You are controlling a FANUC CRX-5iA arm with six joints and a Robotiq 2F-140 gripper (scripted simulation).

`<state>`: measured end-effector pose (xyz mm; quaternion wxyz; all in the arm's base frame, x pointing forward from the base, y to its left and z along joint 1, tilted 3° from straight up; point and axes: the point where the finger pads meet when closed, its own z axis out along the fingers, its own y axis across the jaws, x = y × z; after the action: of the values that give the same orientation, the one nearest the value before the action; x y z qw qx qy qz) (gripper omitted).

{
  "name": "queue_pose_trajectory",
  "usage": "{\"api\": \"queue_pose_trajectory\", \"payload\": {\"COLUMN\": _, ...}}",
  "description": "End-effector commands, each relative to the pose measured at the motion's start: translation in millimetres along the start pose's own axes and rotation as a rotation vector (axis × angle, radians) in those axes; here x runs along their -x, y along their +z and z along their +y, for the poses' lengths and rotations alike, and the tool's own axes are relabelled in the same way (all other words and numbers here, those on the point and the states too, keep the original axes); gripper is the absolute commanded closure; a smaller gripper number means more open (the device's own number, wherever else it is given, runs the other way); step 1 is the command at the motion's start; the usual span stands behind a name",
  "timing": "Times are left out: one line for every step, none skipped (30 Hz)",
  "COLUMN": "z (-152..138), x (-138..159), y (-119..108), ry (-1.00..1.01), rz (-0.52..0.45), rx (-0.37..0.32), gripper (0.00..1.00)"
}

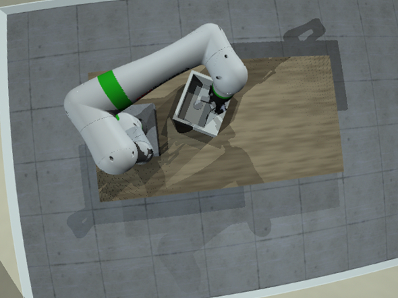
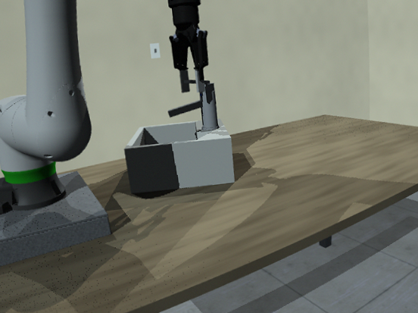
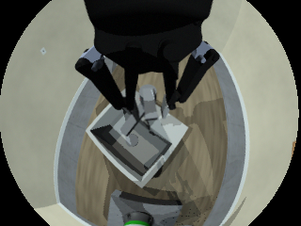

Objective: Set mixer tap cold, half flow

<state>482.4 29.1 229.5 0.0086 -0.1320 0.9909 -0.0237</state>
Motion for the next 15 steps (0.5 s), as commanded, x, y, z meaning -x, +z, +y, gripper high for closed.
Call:
{"api": "queue_pose_trajectory", "payload": {"z": 0.0, "x": 0.1, "y": -0.2, "ry": 0.0, "rz": 0.0, "rx": 0.0, "gripper": 0.63}}
{"api": "queue_pose_trajectory", "payload": {"z": 0.0, "x": 0.1, "y": -0.2, "ry": 0.0, "rz": 0.0, "rx": 0.0, "gripper": 0.63}}
{"api": "queue_pose_trajectory", "payload": {"z": 0.0, "x": 0.1, "y": -0.2, "ry": 0.0, "rz": 0.0, "rx": 0.0, "gripper": 0.63}}
{"api": "queue_pose_trajectory", "payload": {"z": 0.0, "x": 0.1, "y": -0.2, "ry": 0.0, "rz": 0.0, "rx": 0.0, "gripper": 0.63}}
{"api": "queue_pose_trajectory", "payload": {"z": 0.0, "x": 0.1, "y": -0.2, "ry": 0.0, "rz": 0.0, "rx": 0.0, "gripper": 0.63}}
{"api": "queue_pose_trajectory", "payload": {"z": 0.0, "x": 0.1, "y": -0.2, "ry": 0.0, "rz": 0.0, "rx": 0.0, "gripper": 0.63}}
{"api": "queue_pose_trajectory", "payload": {"z": 0.0, "x": 0.1, "y": -0.2, "ry": 0.0, "rz": 0.0, "rx": 0.0, "gripper": 0.63}}
{"api": "queue_pose_trajectory", "payload": {"z": 0.0, "x": 0.1, "y": -0.2, "ry": 0.0, "rz": 0.0, "rx": 0.0, "gripper": 0.63}}
{"api": "queue_pose_trajectory", "payload": {"z": 0.0, "x": 0.1, "y": -0.2, "ry": 0.0, "rz": 0.0, "rx": 0.0, "gripper": 0.63}}
{"api": "queue_pose_trajectory", "payload": {"z": 0.0, "x": 0.1, "y": -0.2, "ry": 0.0, "rz": 0.0, "rx": 0.0, "gripper": 0.63}}
{"api": "queue_pose_trajectory", "payload": {"z": 0.0, "x": 0.1, "y": -0.2, "ry": 0.0, "rz": 0.0, "rx": 0.0, "gripper": 0.63}}
{"api": "queue_pose_trajectory", "payload": {"z": 0.0, "x": 0.1, "y": -0.2, "ry": 0.0, "rz": 0.0, "rx": 0.0, "gripper": 1.0}}
{"api": "queue_pose_trajectory", "payload": {"z": 0.0, "x": 0.1, "y": -0.2, "ry": 0.0, "rz": 0.0, "rx": 0.0, "gripper": 1.0}}
{"api": "queue_pose_trajectory", "payload": {"z": 0.0, "x": 0.1, "y": -0.2, "ry": 0.0, "rz": 0.0, "rx": 0.0, "gripper": 1.0}}
{"api": "queue_pose_trajectory", "payload": {"z": 0.0, "x": 0.1, "y": -0.2, "ry": 0.0, "rz": 0.0, "rx": 0.0, "gripper": 1.0}}
